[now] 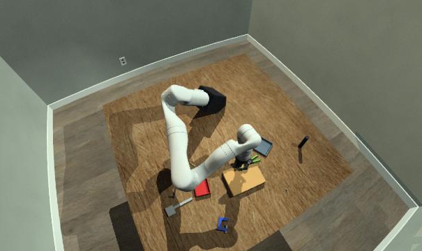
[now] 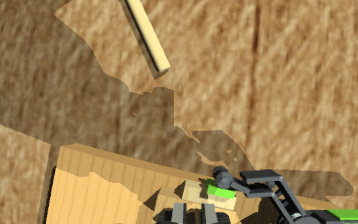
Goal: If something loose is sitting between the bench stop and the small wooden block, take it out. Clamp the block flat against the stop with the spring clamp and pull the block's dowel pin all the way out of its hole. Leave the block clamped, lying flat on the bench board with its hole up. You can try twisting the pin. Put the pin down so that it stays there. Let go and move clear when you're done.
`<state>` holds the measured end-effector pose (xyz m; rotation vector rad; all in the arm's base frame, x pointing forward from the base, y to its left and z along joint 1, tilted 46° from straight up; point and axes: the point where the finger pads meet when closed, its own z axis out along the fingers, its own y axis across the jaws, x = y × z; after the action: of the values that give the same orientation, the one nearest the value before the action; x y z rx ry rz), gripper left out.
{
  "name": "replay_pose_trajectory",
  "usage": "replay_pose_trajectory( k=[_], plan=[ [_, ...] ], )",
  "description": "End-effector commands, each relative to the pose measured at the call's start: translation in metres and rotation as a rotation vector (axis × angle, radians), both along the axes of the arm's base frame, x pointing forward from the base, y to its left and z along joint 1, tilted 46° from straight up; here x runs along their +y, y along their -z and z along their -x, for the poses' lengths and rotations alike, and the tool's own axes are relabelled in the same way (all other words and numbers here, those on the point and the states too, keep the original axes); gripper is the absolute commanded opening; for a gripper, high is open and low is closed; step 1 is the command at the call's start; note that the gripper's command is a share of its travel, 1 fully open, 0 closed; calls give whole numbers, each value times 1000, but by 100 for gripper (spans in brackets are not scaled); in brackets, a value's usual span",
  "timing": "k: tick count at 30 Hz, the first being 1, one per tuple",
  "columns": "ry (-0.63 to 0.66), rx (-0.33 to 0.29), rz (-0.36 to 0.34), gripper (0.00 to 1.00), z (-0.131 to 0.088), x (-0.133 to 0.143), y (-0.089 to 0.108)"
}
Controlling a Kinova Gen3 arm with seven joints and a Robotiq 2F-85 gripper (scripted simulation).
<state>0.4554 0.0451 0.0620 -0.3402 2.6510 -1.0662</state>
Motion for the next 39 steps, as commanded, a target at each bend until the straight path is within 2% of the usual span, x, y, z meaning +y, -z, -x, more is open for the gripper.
replay_pose_trajectory(
  k=[1,39],
  plan=[
    [-5,2,1,10,0,1,-1],
    [-53,45,24,10,0,1,-1]
  ],
)
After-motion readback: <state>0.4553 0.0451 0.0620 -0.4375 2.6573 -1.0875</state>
